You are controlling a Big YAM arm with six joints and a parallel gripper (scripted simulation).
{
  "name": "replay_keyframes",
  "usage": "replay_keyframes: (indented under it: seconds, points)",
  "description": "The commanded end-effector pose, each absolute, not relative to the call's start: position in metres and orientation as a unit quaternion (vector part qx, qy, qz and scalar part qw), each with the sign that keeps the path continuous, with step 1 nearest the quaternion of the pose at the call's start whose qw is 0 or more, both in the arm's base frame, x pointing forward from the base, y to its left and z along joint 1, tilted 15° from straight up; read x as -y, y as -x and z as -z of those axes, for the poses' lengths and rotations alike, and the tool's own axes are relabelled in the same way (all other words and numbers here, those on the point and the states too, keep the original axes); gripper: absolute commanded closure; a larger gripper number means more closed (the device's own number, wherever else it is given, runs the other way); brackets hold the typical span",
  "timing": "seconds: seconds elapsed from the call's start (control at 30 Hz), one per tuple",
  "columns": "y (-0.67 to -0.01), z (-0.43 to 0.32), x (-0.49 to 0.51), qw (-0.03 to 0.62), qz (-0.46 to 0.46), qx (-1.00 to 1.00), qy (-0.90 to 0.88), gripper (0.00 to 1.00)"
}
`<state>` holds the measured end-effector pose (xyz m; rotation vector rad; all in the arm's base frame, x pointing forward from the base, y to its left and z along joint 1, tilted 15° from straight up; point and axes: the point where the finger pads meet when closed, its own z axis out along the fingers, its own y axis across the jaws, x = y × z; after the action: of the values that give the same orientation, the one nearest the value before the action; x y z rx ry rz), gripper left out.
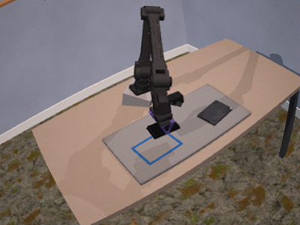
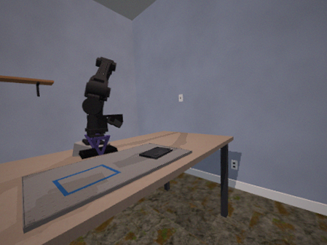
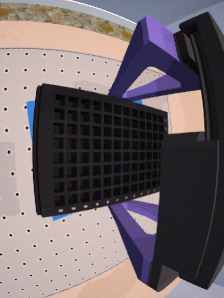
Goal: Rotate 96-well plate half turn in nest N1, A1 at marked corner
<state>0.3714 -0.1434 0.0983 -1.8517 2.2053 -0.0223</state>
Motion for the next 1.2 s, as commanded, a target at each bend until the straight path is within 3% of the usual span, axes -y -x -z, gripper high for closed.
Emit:
replay_keyframes:
  seconds: [0.0,1.17]
  points:
    - [-0.388,-0.113,0.168,0.141,0.033,-0.751,0.644,1.0]
    - [-0.379,-0.103,0.195,0.139,0.007,-0.834,0.533,1.0]
